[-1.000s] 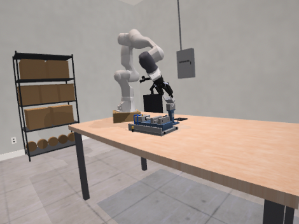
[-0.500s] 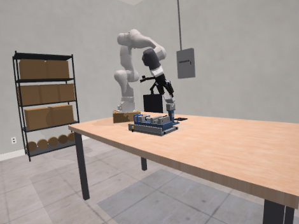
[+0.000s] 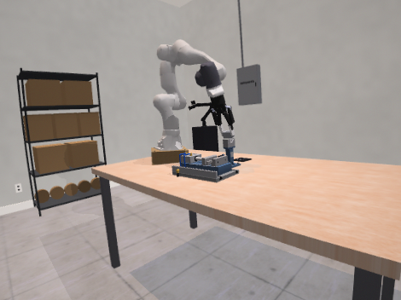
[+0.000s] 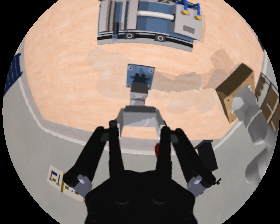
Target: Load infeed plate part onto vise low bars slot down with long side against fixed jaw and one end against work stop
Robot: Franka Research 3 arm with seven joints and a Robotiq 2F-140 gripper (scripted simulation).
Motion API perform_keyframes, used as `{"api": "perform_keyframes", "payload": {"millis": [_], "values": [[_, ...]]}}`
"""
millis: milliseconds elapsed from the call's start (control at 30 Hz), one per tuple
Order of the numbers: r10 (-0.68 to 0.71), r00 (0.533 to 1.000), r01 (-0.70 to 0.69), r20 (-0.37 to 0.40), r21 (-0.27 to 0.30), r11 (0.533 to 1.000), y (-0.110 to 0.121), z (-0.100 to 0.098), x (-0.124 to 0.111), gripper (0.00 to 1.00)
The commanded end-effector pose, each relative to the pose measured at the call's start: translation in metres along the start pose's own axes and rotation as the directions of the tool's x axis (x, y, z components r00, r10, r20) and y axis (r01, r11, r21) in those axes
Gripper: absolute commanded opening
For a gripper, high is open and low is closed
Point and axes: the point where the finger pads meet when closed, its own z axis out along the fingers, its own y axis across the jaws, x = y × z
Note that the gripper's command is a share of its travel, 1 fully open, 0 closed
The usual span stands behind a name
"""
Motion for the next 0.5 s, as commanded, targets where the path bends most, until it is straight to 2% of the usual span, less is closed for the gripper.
{"api": "perform_keyframes", "payload": {"millis": [0, 467], "values": [[0.089, 0.993, -0.089, -0.080, 0.008, 0.996, -0.0039, -0.0013, 0.0039, 0.00], [0.088, 0.972, -0.089, -0.220, 0.008, 0.996, -0.0043, -0.0008, 0.0003, 0.00]]}}
